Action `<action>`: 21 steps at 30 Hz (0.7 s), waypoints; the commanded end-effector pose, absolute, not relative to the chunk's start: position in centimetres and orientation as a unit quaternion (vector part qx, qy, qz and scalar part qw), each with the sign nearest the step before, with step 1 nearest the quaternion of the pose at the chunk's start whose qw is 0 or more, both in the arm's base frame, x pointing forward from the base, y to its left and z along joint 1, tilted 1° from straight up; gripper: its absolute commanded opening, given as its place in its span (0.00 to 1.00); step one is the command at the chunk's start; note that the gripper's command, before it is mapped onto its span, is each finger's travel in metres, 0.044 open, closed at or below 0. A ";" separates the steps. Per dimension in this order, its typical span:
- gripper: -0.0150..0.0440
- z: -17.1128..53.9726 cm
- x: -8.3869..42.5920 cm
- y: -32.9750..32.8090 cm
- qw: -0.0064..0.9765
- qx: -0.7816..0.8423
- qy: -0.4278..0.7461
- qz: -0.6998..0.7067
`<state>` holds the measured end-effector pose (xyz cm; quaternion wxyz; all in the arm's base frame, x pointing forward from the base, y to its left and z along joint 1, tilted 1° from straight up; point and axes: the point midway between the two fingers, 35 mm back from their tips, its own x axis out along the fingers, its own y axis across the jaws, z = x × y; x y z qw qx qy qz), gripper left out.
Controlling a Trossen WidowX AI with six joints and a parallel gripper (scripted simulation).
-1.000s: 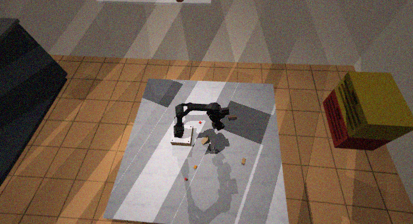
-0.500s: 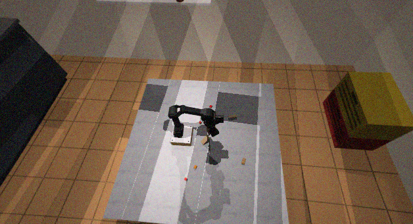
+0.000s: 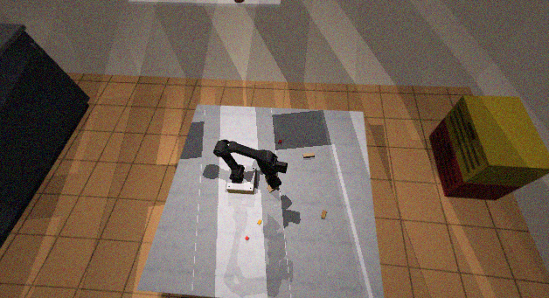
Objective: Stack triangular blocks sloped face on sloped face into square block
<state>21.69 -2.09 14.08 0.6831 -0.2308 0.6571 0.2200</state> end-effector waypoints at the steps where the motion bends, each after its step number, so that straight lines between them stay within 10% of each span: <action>1: 0.25 13.9 20.1 -3.1 0.681 -0.230 0.658 0.223; 21: 0.25 9.7 19.2 -3.7 0.680 -0.230 0.659 0.224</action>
